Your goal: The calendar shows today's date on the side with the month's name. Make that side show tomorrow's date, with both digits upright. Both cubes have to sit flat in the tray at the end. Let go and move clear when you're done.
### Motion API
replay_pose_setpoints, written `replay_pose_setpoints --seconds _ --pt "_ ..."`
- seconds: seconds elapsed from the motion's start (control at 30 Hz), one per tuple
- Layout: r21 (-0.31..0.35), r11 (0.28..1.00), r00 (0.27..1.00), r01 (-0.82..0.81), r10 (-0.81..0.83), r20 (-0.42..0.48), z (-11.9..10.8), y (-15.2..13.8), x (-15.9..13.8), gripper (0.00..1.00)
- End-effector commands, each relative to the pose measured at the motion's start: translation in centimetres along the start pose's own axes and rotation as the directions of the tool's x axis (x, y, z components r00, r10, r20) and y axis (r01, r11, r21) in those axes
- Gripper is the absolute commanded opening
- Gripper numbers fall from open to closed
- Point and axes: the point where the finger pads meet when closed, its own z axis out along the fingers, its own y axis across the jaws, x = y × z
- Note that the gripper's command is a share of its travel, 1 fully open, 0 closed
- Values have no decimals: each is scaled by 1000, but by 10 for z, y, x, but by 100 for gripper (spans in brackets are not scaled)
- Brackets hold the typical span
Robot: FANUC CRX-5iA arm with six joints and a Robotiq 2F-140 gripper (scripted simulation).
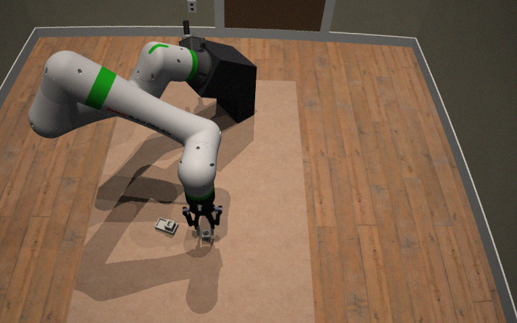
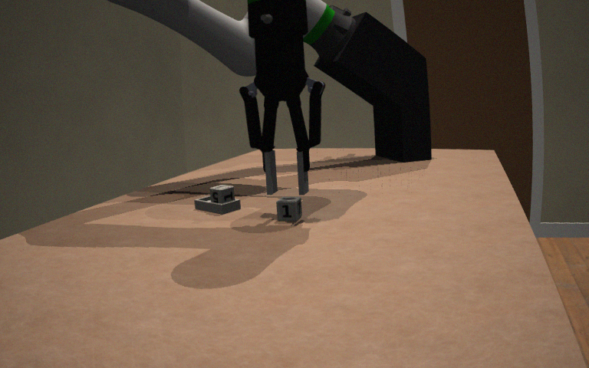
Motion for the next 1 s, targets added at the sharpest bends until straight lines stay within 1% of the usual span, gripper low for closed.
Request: replay_pose_setpoints --seconds 0.0,0.23,0.63,0.97 --pt "0 1000 1000 0 0 0 0 0 0 36" --pt "0 1000 1000 0 0 0 2 0 0 36" --pt "0 1000 1000 0 0 0 22 0 0 36" --pt "0 1000 1000 0 0 0 30 0 0 36"
